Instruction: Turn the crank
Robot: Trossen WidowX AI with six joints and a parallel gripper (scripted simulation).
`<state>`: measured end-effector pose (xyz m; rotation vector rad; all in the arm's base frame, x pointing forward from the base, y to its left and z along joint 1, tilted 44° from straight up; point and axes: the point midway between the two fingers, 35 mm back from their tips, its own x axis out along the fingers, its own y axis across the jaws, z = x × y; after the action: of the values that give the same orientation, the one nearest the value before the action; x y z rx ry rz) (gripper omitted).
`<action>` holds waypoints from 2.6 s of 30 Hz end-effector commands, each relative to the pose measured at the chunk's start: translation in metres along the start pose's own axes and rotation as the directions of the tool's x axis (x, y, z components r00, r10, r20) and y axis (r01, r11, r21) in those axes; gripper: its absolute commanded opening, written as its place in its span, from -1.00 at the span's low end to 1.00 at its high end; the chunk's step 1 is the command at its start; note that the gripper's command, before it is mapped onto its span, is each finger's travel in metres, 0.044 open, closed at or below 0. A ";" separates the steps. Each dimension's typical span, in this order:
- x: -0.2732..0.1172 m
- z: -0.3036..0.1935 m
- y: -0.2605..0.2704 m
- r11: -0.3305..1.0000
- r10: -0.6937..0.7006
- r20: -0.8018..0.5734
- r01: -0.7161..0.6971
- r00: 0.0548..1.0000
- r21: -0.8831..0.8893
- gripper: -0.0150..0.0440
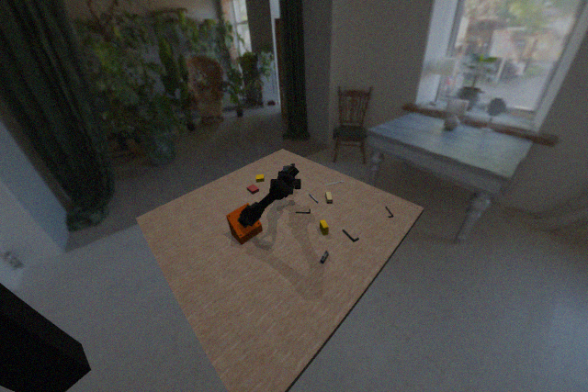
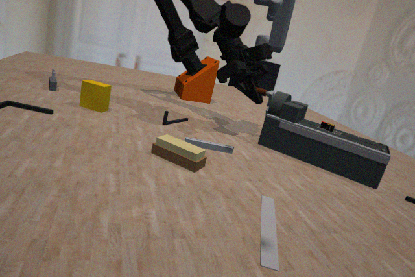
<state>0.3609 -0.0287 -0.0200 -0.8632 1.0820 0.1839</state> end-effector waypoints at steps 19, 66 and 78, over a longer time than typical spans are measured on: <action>-0.004 0.004 0.019 1.000 0.010 0.012 -0.010 1.000 -0.007 -0.49; -0.003 0.002 0.027 1.000 0.010 0.012 -0.010 1.000 -0.007 -0.49; -0.003 0.002 0.028 1.000 0.010 0.012 -0.010 1.000 -0.007 -0.49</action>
<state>0.3512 -0.0140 -0.0271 -0.8646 1.0688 0.1732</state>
